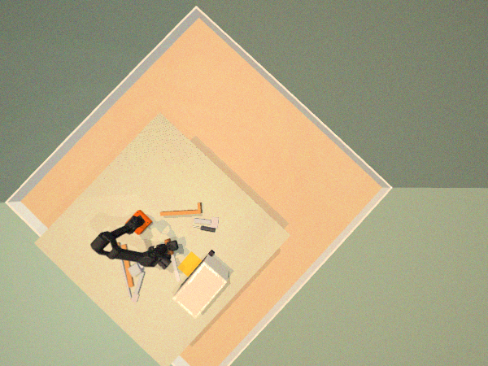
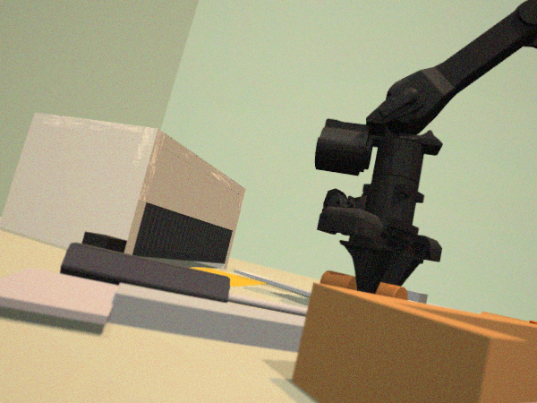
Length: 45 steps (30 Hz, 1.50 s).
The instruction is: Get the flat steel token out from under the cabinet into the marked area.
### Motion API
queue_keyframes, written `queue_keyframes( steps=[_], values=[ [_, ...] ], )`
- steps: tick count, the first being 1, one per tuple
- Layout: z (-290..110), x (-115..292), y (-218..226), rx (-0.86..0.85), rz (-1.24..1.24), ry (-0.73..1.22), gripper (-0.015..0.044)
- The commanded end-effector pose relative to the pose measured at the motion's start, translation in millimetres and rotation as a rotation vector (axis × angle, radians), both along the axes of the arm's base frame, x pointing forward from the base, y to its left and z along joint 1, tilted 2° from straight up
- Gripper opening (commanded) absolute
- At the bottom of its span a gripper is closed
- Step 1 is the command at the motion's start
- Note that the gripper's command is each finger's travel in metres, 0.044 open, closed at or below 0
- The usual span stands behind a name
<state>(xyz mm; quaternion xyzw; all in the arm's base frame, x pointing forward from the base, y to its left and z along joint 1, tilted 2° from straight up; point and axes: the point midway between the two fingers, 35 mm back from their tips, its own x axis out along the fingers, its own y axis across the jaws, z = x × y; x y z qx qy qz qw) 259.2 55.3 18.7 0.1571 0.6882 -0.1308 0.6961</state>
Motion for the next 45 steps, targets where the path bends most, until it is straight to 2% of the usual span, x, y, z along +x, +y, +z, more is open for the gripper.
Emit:
queue_keyframes(
  steps=[1,45],
  values=[
    [0.1,0.3,-4.9,-0.002,0.001,-0.002,0.0],
    [-1.3,1.6,-50.1,-0.007,0.001,-0.002,0.0]
  ],
)
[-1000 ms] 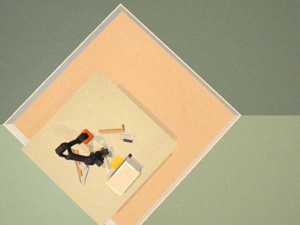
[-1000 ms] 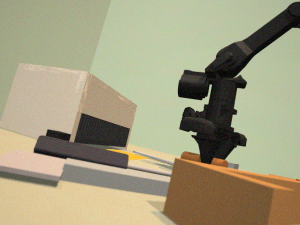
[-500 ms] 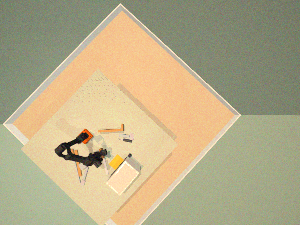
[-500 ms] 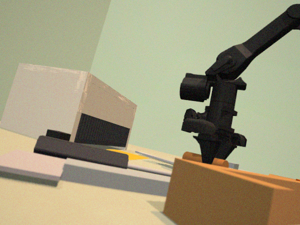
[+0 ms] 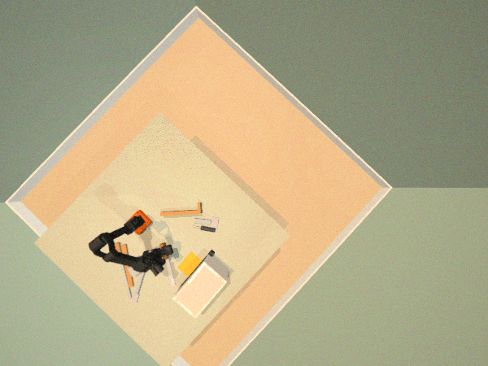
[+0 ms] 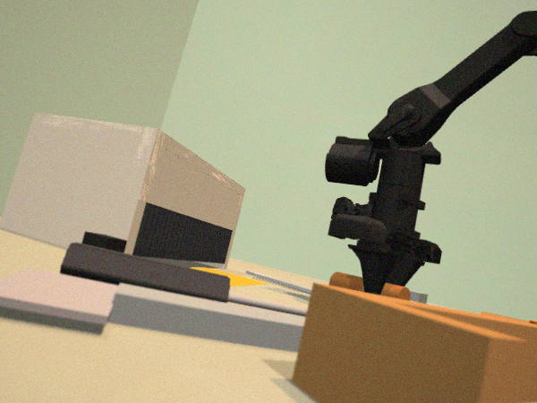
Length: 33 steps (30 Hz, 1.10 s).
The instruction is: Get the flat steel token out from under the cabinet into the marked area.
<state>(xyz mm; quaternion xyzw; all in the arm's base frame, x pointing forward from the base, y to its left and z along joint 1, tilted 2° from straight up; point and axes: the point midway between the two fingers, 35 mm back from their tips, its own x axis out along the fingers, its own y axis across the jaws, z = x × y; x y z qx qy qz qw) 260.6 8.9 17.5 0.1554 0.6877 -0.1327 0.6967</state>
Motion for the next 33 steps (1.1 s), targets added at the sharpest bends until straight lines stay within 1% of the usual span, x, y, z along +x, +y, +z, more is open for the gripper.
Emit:
queue_keyframes(
  steps=[1,33],
  values=[
    [0.0,0.3,-4.7,-0.002,0.001,-0.001,0.0],
    [-0.8,0.1,-37.3,-0.005,0.001,-0.001,0.0]
  ],
)
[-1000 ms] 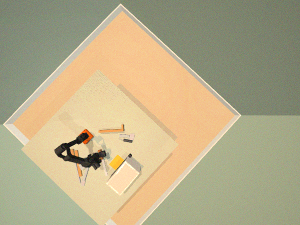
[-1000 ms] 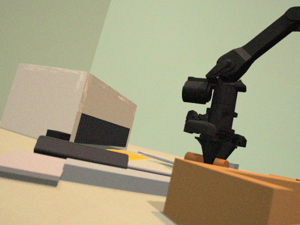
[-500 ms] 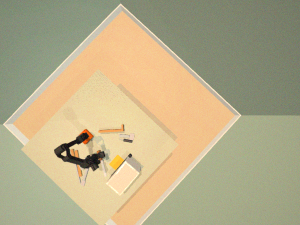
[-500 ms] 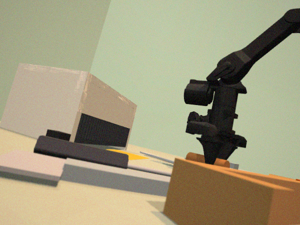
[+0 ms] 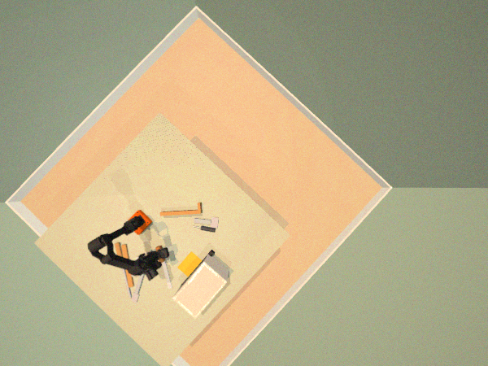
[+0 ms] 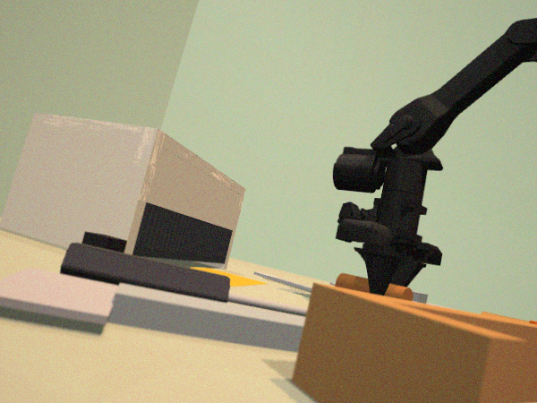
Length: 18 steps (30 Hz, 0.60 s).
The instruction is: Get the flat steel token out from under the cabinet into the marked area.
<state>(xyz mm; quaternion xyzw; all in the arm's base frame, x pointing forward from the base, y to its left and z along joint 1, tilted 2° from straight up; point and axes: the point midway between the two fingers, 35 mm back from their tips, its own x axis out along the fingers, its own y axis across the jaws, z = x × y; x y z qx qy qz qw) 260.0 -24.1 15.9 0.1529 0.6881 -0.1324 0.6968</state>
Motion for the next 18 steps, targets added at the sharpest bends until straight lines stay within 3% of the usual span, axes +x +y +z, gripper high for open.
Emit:
queue_keyframes(
  steps=[1,18],
  values=[
    [0.7,0.7,-5.2,-0.002,-0.002,-0.002,0.0],
    [0.3,-0.5,-20.0,-0.004,-0.003,-0.002,0.0]
  ],
)
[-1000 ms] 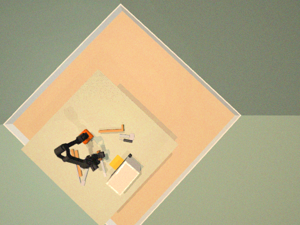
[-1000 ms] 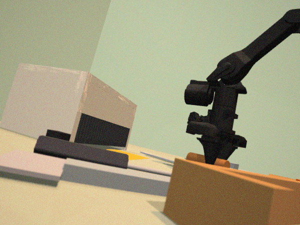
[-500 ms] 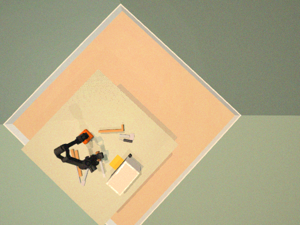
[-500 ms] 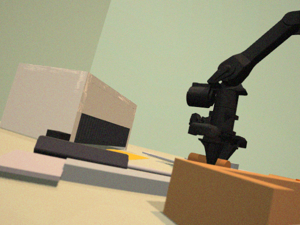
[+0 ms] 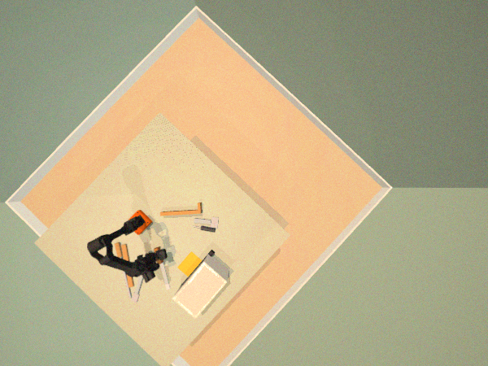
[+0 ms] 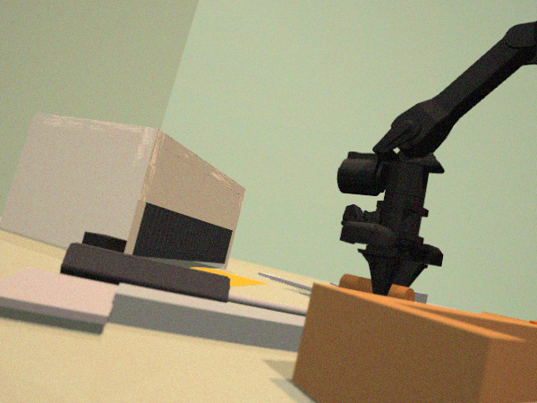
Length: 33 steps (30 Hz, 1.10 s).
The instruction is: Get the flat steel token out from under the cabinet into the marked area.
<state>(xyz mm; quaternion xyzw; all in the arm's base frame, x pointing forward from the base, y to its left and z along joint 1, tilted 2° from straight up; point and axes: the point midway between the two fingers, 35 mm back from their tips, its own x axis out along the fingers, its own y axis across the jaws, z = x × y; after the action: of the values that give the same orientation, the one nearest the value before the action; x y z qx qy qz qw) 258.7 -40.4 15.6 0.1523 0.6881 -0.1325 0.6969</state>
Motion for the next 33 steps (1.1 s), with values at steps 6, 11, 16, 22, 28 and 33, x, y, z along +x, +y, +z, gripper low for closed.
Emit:
queue_keyframes(
  steps=[6,11,16,22,28,33],
  values=[
    [0.5,0.9,-10.2,-0.004,-0.003,-0.002,0.0],
    [0.4,0.9,-15.5,-0.004,-0.003,-0.002,0.0],
    [0.3,1.0,-20.7,-0.005,-0.003,-0.002,0.0],
    [0.2,1.1,-27.3,-0.005,-0.003,-0.002,0.0],
    [0.2,1.1,-33.9,-0.006,-0.003,-0.002,0.0],
    [0.1,1.2,-39.4,-0.007,-0.003,-0.002,0.0]
  ],
)
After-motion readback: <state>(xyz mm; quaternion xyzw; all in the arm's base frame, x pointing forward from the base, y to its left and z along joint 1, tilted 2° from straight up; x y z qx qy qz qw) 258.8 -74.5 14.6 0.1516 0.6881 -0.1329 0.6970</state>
